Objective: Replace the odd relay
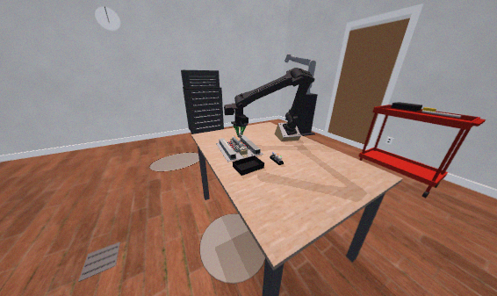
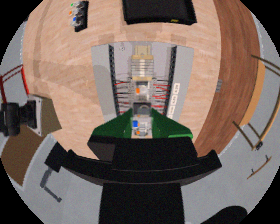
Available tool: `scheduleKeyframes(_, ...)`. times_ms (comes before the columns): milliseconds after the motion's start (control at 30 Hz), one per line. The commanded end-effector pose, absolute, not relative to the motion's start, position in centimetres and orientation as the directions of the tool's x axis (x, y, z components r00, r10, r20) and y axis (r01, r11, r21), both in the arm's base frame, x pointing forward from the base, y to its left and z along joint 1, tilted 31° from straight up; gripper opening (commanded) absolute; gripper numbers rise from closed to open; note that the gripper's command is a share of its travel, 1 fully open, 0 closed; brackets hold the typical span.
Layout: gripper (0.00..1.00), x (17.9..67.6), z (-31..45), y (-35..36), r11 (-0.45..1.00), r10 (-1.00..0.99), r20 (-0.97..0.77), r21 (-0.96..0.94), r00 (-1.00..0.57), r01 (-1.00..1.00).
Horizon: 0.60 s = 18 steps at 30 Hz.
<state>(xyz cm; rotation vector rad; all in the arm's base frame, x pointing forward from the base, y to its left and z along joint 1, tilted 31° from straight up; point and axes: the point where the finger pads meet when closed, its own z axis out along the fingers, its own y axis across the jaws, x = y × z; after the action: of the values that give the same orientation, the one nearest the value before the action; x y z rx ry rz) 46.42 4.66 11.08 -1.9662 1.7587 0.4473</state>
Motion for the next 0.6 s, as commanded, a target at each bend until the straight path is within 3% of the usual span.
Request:
scheduleKeyframes(0,0.0,46.85,11.05,1.93,-0.049,-0.862,-0.496,-0.124,0.105,-0.991)
scheduleKeyframes(567,0.0,47.02,10.78,1.87,-0.048,-0.862,-0.497,-0.119,0.101,-0.992)
